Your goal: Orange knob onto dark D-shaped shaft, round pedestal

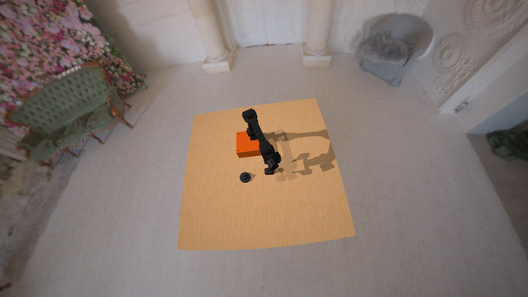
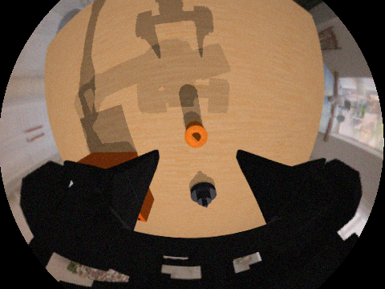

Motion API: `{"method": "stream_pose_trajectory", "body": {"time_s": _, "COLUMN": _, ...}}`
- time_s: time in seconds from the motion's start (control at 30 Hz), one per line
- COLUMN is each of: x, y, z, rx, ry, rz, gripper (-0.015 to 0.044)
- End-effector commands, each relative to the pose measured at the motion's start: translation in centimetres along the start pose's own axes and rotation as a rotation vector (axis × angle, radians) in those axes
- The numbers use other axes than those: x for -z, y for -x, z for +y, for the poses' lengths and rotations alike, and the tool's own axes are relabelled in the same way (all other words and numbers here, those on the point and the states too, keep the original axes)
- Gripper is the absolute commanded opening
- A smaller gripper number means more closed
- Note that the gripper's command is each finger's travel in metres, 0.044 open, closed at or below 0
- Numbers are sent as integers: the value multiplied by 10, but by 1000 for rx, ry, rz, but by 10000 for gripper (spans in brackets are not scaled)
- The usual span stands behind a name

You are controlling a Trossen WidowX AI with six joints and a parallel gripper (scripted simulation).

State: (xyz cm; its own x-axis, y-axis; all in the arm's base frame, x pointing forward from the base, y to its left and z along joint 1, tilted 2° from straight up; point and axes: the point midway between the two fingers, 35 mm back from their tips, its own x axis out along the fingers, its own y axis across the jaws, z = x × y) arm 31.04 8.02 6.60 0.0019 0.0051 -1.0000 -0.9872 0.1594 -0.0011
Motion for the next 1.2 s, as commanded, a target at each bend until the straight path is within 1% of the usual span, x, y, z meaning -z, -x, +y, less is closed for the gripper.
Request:
{"method": "stream_pose_trajectory", "body": {"time_s": 0.0, "x": 1, "y": 1, "z": 0, "rx": 4, "ry": -21, "rz": 10, "gripper": 440}}
{"method": "stream_pose_trajectory", "body": {"time_s": 0.07, "x": 1, "y": 1, "z": 0, "rx": 5, "ry": -153, "rz": 10, "gripper": 440}}
{"method": "stream_pose_trajectory", "body": {"time_s": 0.5, "x": 1, "y": 0, "z": 0, "rx": 11, "ry": -1443, "rz": 5, "gripper": 440}}
{"method": "stream_pose_trajectory", "body": {"time_s": 0.57, "x": 1, "y": 0, "z": 0, "rx": 11, "ry": -1575, "rz": 4, "gripper": 440}}
{"method": "stream_pose_trajectory", "body": {"time_s": 1.1, "x": 1, "y": 0, "z": 0, "rx": 11, "ry": -1591, "rz": 4, "gripper": 440}}
{"method": "stream_pose_trajectory", "body": {"time_s": 1.17, "x": 1, "y": -11, "z": -1, "rx": 11, "ry": -1591, "rz": 4, "gripper": 440}}
